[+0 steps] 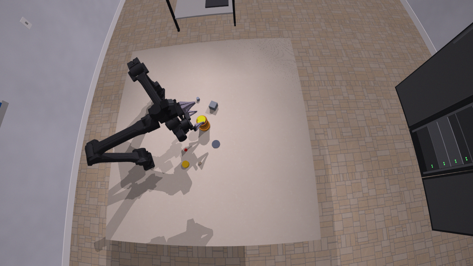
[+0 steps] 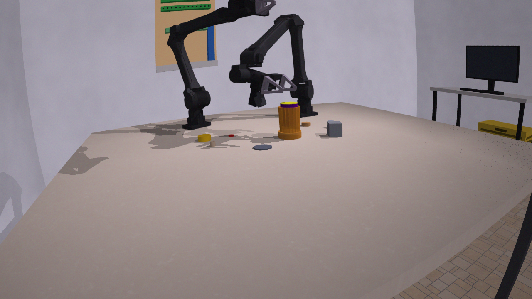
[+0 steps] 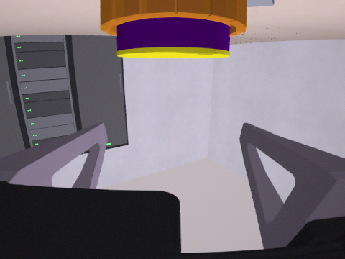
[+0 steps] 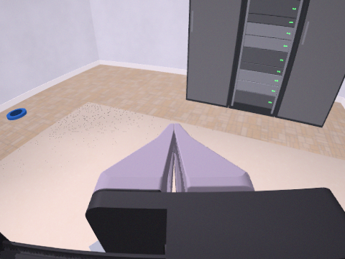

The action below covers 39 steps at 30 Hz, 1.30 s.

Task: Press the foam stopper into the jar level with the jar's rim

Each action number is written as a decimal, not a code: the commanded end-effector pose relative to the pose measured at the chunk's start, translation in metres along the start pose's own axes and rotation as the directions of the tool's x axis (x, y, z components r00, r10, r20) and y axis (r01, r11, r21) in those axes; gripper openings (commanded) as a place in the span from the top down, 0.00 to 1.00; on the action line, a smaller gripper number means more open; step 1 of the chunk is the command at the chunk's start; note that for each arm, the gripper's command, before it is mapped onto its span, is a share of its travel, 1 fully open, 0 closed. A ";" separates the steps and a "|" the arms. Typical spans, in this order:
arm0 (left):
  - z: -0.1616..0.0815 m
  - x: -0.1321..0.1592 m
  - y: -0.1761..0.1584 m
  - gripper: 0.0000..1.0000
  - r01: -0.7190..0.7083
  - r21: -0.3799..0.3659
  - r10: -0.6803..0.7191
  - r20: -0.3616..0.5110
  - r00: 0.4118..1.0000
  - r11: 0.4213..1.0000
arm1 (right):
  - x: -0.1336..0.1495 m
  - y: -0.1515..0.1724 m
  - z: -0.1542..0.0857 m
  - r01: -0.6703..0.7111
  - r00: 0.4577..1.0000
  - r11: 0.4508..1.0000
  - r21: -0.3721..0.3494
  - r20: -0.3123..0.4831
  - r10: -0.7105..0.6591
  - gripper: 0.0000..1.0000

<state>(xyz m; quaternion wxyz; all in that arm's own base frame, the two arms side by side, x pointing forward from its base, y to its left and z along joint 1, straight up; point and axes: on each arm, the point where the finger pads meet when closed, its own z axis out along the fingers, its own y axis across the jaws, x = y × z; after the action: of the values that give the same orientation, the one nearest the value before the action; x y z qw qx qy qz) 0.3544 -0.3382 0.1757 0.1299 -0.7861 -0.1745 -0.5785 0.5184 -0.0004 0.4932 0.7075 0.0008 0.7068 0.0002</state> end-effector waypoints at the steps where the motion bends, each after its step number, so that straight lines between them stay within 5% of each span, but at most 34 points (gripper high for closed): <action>1: 0.010 -0.006 0.000 0.02 0.002 0.015 -0.002 -0.003 1.000 1.000 | -0.022 0.006 0.001 -0.013 0.999 1.000 -0.011 0.046 0.013 1.00; 39: 0.027 -0.058 -0.002 0.02 -0.004 0.017 0.004 -0.004 1.000 1.000 | -0.022 0.006 0.001 -0.013 0.999 1.000 -0.011 0.046 0.013 1.00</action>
<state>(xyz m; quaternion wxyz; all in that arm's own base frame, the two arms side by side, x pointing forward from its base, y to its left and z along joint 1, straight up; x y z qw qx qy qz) 0.3555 -0.3379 0.1182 0.1315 -0.7859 -0.1745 -0.5785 0.5184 -0.0004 0.4932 0.7074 0.0008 0.7068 0.0002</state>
